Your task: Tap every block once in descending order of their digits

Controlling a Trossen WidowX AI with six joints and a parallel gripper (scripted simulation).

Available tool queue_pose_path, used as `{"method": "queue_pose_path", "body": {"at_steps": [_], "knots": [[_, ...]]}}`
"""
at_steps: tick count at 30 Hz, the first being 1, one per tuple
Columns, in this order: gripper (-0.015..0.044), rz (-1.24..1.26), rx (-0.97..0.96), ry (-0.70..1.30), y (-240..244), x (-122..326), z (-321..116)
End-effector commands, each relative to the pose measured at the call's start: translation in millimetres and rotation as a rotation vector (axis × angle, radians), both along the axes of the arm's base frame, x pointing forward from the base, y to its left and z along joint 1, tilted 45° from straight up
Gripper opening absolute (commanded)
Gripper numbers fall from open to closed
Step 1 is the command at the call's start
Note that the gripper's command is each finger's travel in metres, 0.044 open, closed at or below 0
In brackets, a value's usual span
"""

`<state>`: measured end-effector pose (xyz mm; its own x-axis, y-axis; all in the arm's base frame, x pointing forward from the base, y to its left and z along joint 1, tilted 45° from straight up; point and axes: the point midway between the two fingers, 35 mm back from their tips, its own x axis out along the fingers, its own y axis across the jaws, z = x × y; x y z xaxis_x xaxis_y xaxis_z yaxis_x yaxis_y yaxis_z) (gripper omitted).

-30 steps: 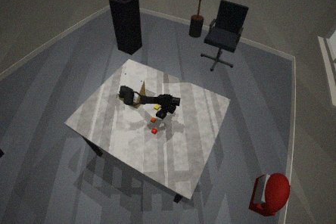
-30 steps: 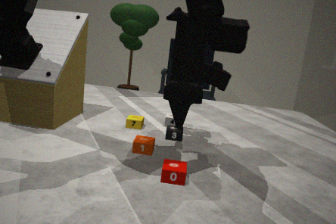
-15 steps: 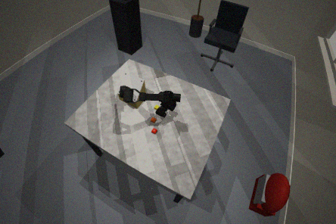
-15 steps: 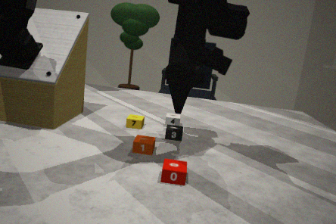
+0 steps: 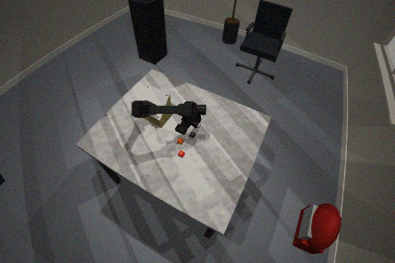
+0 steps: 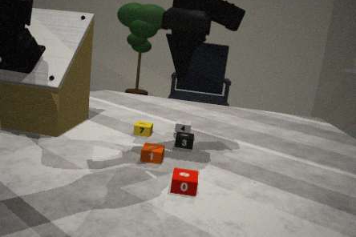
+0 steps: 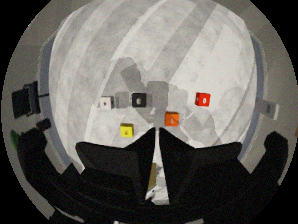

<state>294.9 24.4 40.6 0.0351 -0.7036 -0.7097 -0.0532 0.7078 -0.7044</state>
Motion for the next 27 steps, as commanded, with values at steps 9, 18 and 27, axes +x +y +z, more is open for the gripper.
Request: {"method": "queue_pose_path", "body": {"at_steps": [9, 18, 27], "knots": [[0.002, 0.001, 0.0, -0.013, -59, -17, 0], [0.002, 0.0, -0.007, -0.013, -90, -18, -28], [0.002, 0.0, -0.008, -0.013, -100, -17, -38]]}}
